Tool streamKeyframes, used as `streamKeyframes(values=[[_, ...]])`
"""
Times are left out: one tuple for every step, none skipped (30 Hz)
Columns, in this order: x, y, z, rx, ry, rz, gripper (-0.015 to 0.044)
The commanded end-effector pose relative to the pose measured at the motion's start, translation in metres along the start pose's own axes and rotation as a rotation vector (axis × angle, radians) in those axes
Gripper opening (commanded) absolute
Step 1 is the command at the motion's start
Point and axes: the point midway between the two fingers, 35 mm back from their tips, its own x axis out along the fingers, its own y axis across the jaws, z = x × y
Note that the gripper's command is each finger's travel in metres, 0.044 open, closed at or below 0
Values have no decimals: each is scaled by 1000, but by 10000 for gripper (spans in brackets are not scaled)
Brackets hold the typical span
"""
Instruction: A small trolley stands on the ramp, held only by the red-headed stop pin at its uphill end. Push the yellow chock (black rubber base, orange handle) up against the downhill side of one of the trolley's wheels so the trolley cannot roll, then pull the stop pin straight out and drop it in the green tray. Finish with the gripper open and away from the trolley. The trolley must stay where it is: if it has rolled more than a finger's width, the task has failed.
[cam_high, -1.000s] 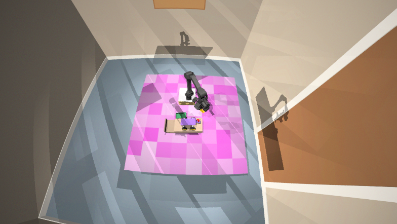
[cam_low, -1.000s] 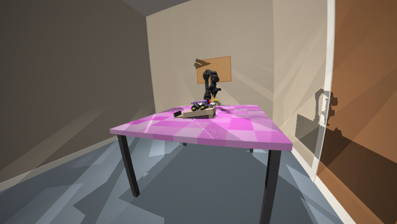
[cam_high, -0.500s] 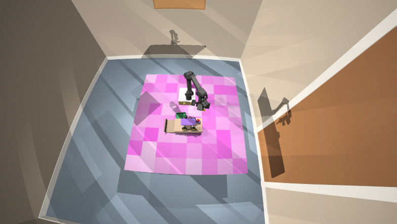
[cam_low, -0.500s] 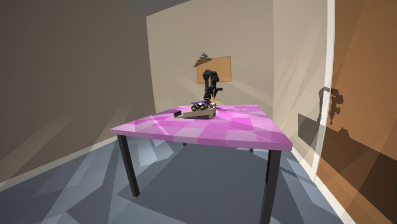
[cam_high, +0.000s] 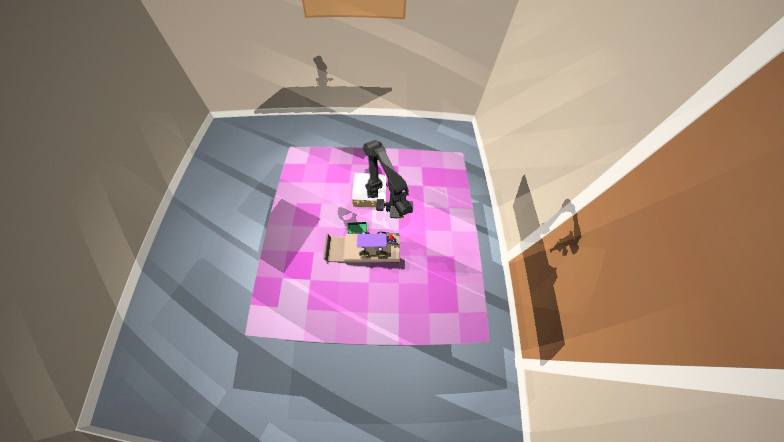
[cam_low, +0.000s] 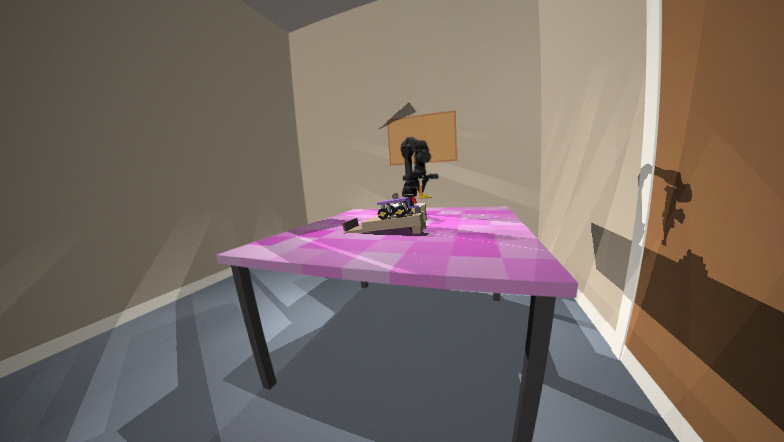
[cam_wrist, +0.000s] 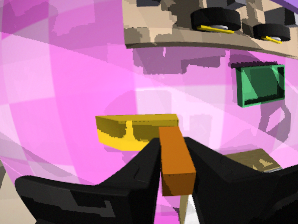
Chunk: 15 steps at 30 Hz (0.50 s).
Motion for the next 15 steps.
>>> streamKeyframes(values=[[1,-14,4,-22,0,1,0],[1,-17,5,-24,0,1,0],[2,-20,6,-27,0,0,0],[2,-23,7,-28,0,0,0],[2,-26,8,-29,0,0,0],[2,-29,9,-30,0,-1,0],[3,-32,10,-31,0,-1,0],[3,-35,10,-31,0,-1,0],[3,-39,11,-31,0,-2,0],[3,-42,12,-32,0,-2,0],[4,-45,13,-32,0,-2,0],[4,-48,14,-32,-1,-2,0],[4,-51,15,-32,-1,-3,0],[4,-54,16,-32,-1,-3,0],[4,-57,16,-32,-1,-3,0]])
